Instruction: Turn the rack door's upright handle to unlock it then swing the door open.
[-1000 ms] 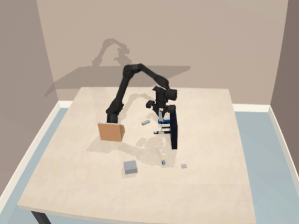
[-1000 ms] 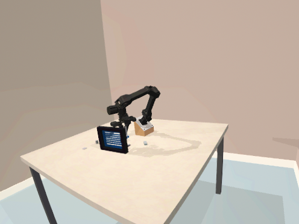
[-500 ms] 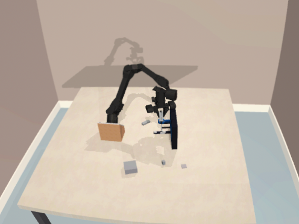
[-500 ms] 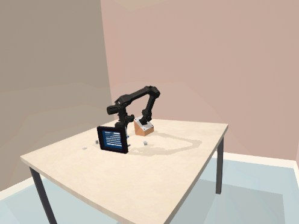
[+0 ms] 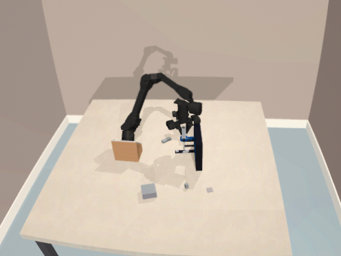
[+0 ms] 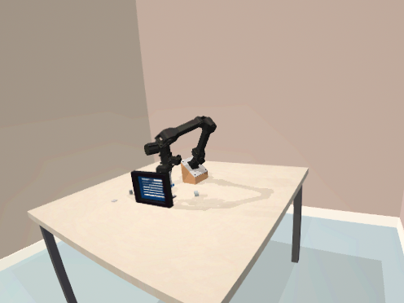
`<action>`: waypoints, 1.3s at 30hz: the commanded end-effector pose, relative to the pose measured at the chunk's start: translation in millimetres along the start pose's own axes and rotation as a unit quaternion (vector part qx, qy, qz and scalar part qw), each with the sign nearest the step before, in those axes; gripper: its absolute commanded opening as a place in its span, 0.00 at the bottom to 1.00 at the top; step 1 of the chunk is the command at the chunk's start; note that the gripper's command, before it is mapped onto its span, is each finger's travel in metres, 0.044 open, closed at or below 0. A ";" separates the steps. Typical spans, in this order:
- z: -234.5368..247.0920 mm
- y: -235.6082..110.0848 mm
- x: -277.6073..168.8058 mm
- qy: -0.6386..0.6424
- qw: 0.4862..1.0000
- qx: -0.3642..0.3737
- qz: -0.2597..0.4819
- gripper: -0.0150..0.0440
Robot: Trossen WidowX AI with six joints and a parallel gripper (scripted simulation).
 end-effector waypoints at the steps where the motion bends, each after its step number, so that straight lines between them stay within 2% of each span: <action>1: -0.5 0.6 0.8 -0.010 1.000 0.000 -0.001 0.60; 4: -0.5 0.6 0.8 -0.010 1.000 0.000 -0.001 0.74; 5: -0.5 0.6 0.8 -0.010 1.000 0.000 -0.001 0.75; 13: -0.5 0.6 0.8 0.150 0.989 0.000 -0.001 0.75; 20: -0.5 0.6 0.8 0.318 0.948 0.000 -0.001 0.75; 29: -0.5 0.5 0.8 0.520 0.854 0.001 -0.001 0.75; 39: -0.5 0.5 0.8 0.713 0.701 0.001 -0.001 0.75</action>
Point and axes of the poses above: the point midway between the two fingers, 35 mm back from their tips, its own y axis out along the fingers, its own z axis across the jaws, x = y × z, the point moved 4 cm from there along -y, back along the fingers, and after that the axes turned 11 degrees about -y, right-handed, at the moved point
